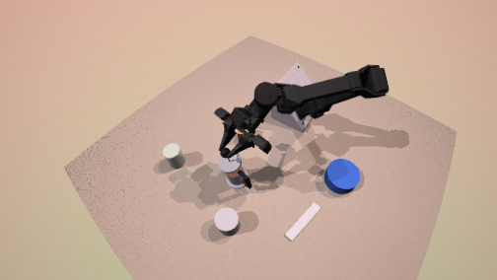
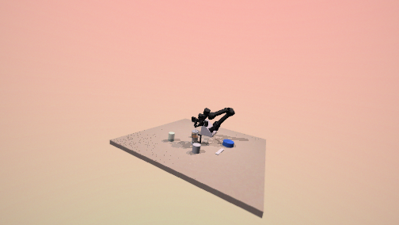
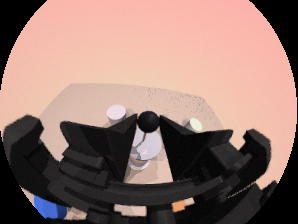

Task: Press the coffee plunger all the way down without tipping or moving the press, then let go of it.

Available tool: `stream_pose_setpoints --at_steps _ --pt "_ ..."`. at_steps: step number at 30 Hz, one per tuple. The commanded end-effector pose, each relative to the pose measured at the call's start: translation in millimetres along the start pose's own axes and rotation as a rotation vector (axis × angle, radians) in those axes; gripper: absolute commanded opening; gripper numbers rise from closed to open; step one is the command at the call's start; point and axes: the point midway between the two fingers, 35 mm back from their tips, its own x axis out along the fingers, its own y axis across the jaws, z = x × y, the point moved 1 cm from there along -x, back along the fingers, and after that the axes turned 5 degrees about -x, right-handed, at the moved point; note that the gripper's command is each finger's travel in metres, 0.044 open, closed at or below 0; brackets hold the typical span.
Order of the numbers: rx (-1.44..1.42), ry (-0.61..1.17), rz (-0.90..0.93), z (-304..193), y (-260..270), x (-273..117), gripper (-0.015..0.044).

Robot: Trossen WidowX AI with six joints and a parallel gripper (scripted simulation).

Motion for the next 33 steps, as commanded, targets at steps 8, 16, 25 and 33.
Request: stream_pose_setpoints --at_steps 8,16,25,33 --pt "0.042 0.072 0.020 -23.3 2.5 10.4 0.0118" --pt "0.042 0.072 0.020 -22.6 1.2 10.9 0.0118" --pt "0.042 0.072 0.020 -22.1 -0.2 11.0 0.0118" --pt "0.042 0.072 0.020 -21.7 -1.2 11.0 0.0118"
